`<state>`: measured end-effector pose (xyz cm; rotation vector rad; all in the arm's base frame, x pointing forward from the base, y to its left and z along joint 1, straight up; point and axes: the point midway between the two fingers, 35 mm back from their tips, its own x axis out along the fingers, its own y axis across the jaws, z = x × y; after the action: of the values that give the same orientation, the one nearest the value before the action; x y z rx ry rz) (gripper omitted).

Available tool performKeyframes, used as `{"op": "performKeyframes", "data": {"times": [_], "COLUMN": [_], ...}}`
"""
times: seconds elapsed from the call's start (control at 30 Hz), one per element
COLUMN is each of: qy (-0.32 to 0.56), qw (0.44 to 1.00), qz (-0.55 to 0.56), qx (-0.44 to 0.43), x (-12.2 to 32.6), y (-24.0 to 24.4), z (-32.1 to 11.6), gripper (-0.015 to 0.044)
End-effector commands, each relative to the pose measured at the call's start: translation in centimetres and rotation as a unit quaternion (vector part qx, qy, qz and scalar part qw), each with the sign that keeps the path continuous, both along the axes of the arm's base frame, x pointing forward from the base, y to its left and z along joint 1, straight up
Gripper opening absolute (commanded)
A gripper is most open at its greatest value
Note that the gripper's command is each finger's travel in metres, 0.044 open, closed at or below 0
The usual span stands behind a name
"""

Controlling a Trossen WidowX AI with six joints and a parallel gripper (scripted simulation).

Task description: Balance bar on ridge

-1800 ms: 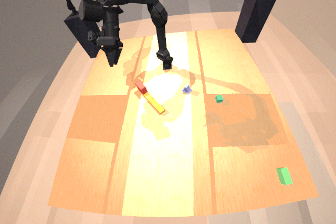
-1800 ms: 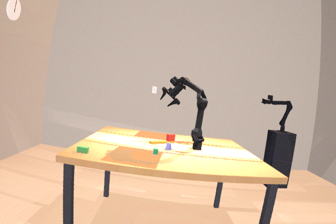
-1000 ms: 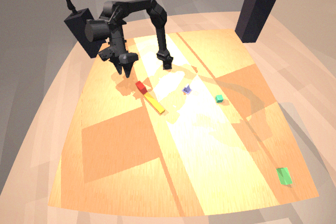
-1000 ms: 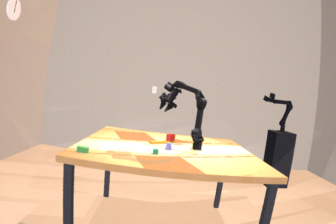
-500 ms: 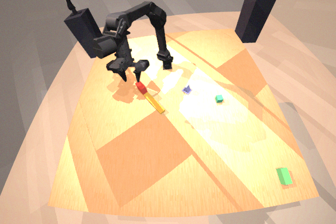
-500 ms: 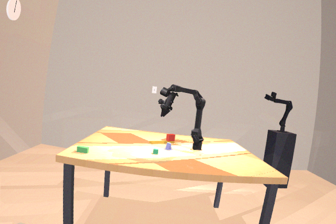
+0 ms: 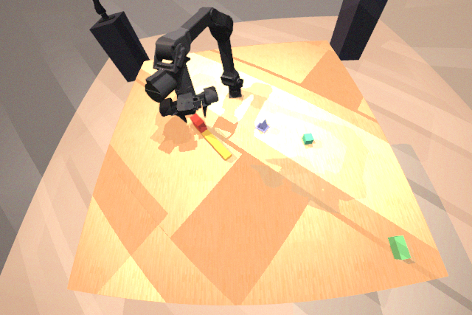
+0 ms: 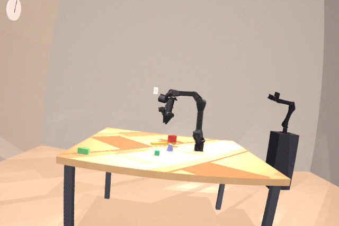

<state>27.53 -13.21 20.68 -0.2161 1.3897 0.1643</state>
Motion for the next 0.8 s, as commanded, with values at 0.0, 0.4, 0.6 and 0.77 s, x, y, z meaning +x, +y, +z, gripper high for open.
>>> {"op": "performKeyframes", "data": {"times": [0.0, 0.4, 0.6, 0.77], "qy": [0.032, 0.076, 0.076, 0.076], "qw": [0.996, 0.975, 0.975, 0.975], "qz": [0.078, 0.208, 0.208, 0.208], "qx": [-0.009, -0.020, -0.020, -0.020], "x": [-0.4, -1.1, -1.0, -0.6], "y": [0.6, 1.6, 1.5, 1.3], "z": [-1.5, -3.4, -4.1, -7.0], "gripper": [0.0315, 0.0315, 0.0315, 0.0315]}}
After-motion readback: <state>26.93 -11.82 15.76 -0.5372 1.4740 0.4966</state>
